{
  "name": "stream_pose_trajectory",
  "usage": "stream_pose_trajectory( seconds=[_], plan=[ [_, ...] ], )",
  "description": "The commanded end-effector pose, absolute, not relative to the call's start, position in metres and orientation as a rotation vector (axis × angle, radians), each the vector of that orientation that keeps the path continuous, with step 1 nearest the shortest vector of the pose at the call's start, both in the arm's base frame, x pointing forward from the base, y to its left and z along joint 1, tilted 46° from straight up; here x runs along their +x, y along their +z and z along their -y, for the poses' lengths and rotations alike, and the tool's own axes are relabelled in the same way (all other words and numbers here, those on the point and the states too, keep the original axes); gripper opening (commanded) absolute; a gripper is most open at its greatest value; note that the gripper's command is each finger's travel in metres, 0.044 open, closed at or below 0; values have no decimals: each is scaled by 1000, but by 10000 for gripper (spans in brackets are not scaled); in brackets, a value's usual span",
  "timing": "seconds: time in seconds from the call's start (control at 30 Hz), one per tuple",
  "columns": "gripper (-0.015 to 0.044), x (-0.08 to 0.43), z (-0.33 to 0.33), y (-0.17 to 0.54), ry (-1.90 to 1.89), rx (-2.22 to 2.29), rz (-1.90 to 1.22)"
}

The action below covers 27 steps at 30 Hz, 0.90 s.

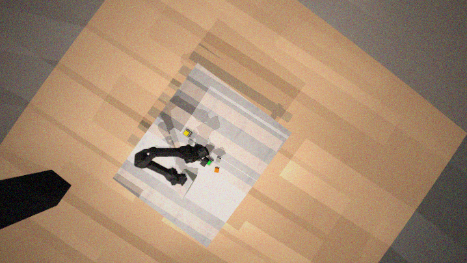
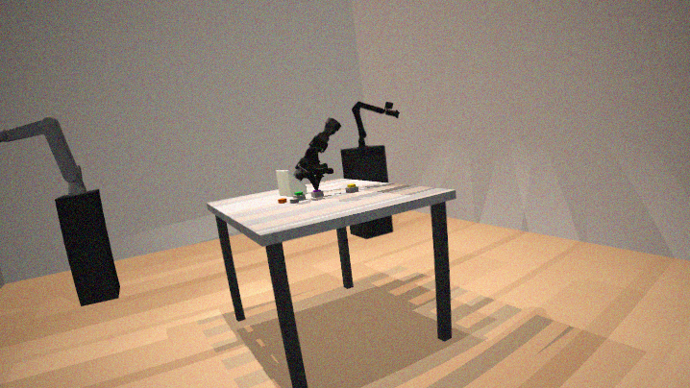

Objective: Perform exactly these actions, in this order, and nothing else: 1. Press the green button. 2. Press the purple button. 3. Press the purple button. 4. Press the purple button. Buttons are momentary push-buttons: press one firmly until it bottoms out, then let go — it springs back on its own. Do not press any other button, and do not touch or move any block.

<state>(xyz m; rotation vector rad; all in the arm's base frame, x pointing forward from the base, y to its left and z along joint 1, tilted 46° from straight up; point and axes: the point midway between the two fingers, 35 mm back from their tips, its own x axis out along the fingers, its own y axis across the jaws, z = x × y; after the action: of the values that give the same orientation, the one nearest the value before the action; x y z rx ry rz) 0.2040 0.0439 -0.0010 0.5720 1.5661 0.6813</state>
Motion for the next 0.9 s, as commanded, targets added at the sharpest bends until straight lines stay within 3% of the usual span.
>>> stream_pose_trajectory(
  seconds=[0.0, 0.87],
  plan=[
    [20, 203, -45, -1, 681, 580, -1568],
    [20, 206, -28, 15, 679, 579, -1569]
  ],
)
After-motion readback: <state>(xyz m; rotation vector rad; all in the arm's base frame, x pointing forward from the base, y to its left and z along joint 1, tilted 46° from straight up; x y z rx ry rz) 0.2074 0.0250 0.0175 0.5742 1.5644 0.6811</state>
